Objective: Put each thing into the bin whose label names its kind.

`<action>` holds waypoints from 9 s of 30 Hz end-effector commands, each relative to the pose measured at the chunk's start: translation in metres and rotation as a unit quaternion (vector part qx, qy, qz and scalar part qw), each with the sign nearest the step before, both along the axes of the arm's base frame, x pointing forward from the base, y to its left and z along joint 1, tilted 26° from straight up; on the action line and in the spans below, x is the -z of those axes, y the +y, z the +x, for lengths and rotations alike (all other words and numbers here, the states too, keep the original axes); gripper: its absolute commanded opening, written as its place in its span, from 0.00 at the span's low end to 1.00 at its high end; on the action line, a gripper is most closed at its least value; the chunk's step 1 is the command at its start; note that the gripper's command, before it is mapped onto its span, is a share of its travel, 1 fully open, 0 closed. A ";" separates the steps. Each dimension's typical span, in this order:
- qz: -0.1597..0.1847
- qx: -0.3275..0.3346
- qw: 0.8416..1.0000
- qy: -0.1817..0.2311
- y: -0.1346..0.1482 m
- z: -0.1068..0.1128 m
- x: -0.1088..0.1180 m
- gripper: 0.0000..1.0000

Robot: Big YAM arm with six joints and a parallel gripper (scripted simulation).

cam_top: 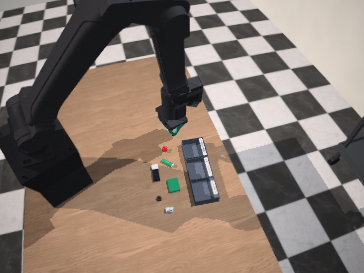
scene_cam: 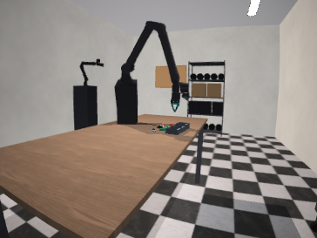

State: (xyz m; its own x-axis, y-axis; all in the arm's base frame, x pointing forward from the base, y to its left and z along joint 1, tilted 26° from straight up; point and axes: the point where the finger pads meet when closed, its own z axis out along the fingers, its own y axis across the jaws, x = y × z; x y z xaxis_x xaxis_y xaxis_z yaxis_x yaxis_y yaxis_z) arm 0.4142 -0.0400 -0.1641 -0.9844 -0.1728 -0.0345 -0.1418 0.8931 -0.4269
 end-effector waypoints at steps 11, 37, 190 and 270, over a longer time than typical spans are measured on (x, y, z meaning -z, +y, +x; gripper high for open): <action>-0.025 -0.181 0.979 0.091 0.005 -0.009 0.036 0.29; -0.045 -0.346 0.927 0.137 -0.003 -0.011 0.038 0.29; -0.044 -0.346 0.926 0.145 -0.056 -0.005 0.031 0.10; 0.019 0.179 0.979 -0.100 -0.217 0.033 -0.030 0.10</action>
